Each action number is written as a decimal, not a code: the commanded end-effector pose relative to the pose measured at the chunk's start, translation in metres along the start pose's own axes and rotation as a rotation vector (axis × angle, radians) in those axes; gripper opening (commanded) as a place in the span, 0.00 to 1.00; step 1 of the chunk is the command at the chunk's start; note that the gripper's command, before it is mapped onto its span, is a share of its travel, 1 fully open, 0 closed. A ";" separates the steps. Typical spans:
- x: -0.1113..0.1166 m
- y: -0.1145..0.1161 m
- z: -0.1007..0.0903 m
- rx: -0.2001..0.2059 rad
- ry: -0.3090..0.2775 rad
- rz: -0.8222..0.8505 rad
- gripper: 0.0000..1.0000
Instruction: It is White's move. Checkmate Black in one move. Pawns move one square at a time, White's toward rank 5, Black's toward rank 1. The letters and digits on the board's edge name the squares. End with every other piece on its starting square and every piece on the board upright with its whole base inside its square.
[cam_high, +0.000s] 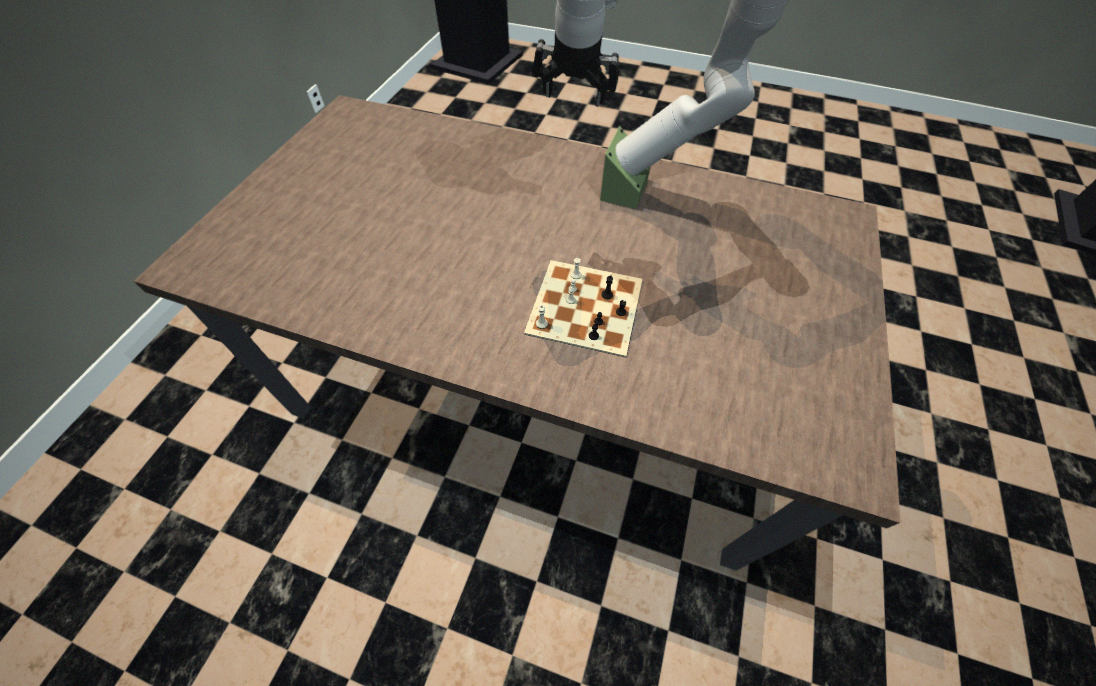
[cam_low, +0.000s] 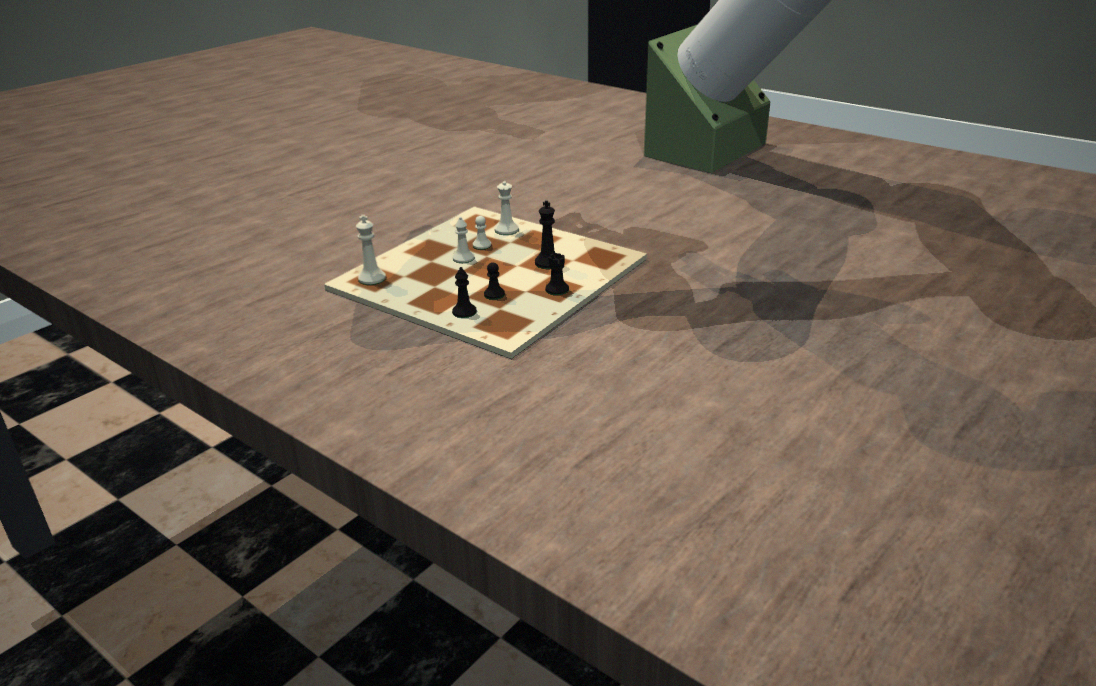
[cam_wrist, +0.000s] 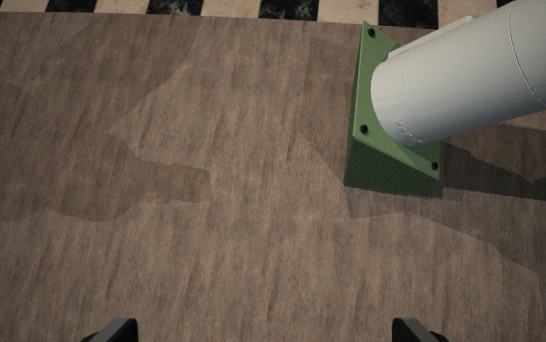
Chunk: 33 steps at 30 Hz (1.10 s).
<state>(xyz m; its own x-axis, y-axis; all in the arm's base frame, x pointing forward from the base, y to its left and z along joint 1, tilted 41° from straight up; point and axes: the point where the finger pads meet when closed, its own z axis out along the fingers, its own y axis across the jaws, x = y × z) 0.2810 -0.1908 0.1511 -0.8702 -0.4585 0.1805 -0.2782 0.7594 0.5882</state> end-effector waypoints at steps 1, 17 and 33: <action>0.000 0.000 -0.001 0.001 -0.001 0.001 1.00; 0.000 0.000 -0.001 0.001 -0.001 0.001 1.00; -0.049 0.030 -0.009 0.103 0.107 -0.126 1.00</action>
<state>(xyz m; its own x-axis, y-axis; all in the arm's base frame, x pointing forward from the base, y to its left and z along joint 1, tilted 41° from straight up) 0.3070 -0.1630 0.1606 -0.8118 -0.5530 0.1877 -0.3802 0.7445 0.5488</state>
